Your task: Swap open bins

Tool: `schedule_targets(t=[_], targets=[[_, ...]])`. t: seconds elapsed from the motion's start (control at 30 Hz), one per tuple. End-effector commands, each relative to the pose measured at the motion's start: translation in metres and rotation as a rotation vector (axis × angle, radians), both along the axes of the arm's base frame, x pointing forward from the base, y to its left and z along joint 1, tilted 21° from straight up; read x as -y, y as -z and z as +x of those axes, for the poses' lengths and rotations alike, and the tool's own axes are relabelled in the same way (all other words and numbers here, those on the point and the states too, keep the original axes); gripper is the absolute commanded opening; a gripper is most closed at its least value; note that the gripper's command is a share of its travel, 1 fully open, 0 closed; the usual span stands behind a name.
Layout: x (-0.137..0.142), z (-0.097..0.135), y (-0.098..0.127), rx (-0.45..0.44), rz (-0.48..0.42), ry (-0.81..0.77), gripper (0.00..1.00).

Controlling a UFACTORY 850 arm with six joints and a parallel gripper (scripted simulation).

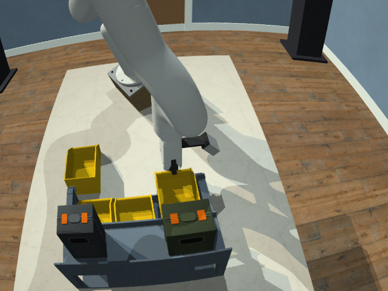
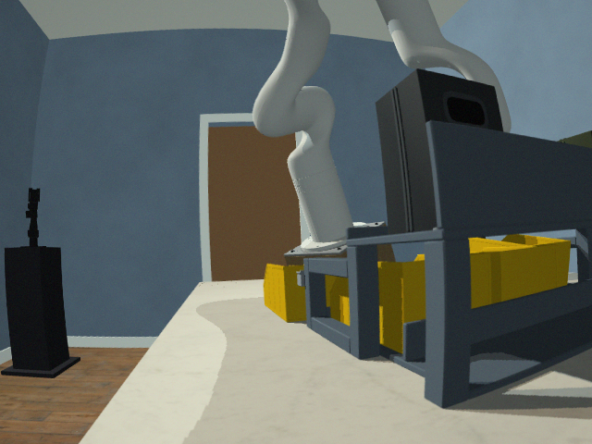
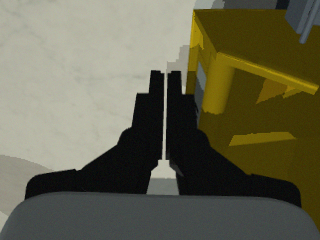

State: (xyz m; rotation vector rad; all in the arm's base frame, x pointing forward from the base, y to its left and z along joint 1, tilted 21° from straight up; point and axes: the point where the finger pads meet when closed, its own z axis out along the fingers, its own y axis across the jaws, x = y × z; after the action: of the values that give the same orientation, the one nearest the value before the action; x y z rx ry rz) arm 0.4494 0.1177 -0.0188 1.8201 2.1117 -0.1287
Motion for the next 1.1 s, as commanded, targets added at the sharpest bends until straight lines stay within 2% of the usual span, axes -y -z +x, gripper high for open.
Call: schedule_targets(t=[0.0, 0.4, 1.07], targets=[[-0.001, 0.002, -0.001, 0.001, 0.001, 0.0, 0.0], [-0.002, 0.008, -0.002, 0.001, 0.001, 0.0, 0.0], [-0.006, 0.032, -0.006, 0.001, 0.001, 0.0, 0.0]])
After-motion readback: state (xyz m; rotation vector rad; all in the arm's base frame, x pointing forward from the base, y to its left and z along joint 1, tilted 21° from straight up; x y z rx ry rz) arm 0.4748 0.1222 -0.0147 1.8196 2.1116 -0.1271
